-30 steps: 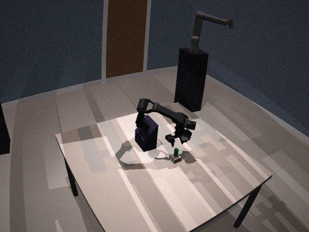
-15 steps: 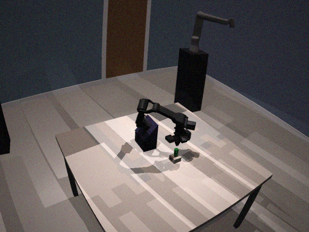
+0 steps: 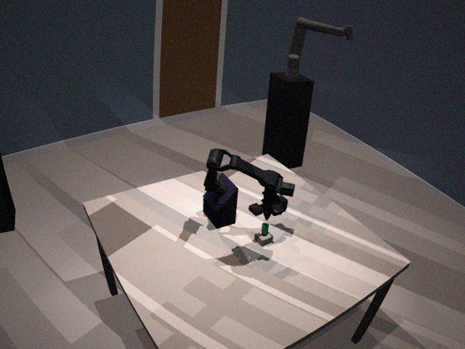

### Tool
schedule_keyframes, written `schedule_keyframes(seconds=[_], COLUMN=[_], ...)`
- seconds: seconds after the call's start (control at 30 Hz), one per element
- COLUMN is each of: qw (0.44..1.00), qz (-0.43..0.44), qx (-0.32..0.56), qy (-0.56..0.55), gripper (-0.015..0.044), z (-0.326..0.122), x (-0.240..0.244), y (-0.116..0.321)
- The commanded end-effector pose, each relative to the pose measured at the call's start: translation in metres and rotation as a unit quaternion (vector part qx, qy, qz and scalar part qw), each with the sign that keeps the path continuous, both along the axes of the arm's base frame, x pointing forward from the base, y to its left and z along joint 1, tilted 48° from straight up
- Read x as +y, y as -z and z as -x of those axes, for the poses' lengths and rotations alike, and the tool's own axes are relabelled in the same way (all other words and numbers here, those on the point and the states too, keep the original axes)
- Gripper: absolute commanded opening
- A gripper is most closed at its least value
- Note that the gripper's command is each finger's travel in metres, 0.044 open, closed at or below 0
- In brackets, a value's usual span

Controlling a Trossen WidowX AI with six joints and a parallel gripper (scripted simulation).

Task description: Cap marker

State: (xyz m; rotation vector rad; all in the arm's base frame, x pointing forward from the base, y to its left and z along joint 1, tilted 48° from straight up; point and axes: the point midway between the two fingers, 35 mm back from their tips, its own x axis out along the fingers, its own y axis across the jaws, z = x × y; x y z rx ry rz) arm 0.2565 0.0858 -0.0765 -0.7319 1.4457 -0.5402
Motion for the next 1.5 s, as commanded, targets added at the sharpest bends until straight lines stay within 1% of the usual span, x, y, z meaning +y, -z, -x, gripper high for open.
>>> schedule_keyframes(seconds=[0.0, 0.73, 0.97, 1.03, 1.13, 1.2, 1.37, 1.47], qw=[1.0, 1.0, 1.0, 1.0, 1.0, 1.0, 1.0, 1.0], qz=[0.002, 0.003, -0.001, -0.003, -0.004, -0.003, -0.003, -0.003], qx=[0.002, 0.002, -0.003, -0.003, -0.002, -0.001, -0.001, -0.001], qy=[0.0, 0.0, -0.001, -0.002, -0.002, -0.001, -0.001, -0.001], gripper=[0.0, 0.0, 0.0, 0.0, 0.0, 0.0, 0.0, 0.0079], z=[0.0, -0.002, -0.004, -0.004, -0.002, 0.002, 0.003, 0.003], x=[-0.006, -0.029, -0.023, -0.014, 0.025, 0.041, 0.043, 0.043], y=[0.004, 0.025, 0.021, 0.014, -0.02, -0.037, -0.039, -0.039])
